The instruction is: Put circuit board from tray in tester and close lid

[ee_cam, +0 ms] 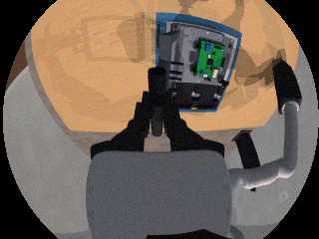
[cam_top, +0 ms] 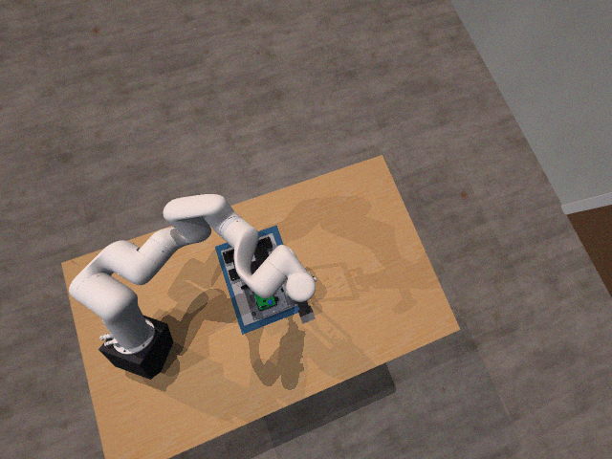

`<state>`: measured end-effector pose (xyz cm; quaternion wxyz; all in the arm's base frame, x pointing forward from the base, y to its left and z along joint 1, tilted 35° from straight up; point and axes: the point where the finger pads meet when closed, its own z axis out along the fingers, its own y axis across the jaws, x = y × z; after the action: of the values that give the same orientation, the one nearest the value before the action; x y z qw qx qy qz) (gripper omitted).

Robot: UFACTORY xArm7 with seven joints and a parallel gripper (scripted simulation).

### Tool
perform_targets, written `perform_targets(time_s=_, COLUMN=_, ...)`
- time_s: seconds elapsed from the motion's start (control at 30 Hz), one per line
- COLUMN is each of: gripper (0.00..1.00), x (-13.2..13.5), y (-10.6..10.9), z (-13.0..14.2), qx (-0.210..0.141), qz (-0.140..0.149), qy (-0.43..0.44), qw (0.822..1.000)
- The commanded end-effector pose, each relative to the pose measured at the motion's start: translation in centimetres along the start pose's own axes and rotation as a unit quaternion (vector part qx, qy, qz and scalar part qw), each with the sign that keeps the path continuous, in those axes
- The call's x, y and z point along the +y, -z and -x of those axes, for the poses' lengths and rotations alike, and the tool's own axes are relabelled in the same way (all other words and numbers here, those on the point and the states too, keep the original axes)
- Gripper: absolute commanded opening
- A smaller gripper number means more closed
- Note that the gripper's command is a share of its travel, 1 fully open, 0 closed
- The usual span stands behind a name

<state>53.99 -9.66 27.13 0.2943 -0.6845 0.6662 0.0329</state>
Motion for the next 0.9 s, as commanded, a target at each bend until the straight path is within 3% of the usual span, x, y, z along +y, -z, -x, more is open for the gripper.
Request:
perform_targets(time_s=0.0, gripper=0.0, x=0.02, y=0.23, z=-0.04, qx=0.001, qz=-0.002, qy=0.0, qw=1.0)
perform_targets(time_s=0.87, gripper=0.0, x=0.73, y=0.39, z=-0.04, qx=0.001, qz=-0.002, qy=0.0, qw=1.0)
